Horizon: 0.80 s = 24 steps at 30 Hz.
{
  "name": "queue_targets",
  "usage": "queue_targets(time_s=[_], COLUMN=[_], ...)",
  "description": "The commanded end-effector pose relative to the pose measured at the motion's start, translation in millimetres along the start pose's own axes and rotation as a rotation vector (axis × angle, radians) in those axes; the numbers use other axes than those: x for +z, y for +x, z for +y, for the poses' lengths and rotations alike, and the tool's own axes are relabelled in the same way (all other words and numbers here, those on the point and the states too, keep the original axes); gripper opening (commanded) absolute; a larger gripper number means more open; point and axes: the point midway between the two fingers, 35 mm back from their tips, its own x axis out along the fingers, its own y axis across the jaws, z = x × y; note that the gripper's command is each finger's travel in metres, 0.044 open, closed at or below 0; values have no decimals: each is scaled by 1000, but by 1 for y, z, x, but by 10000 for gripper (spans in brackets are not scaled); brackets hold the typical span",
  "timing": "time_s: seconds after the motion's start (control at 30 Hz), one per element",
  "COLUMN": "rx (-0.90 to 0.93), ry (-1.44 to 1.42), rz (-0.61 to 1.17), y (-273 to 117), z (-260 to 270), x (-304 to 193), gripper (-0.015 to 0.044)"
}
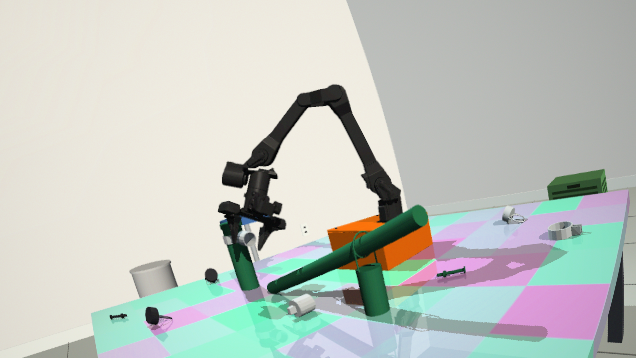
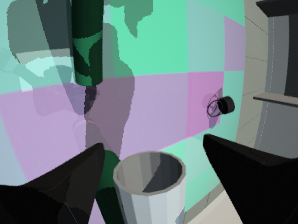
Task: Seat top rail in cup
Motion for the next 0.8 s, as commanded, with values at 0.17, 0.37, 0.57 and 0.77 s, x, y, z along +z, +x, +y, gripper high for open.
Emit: queue_targets(time_s=[0.17,0.37,0.57,0.77], rx=[1,-12,-1,-9], ry=[10,49,510,987], rz=[4,6,25,49], y=[-23,-29,-50,-73], z=[-13,-21,-36,-46], x=[27,33,67,102], gripper=[440,440,440,440])
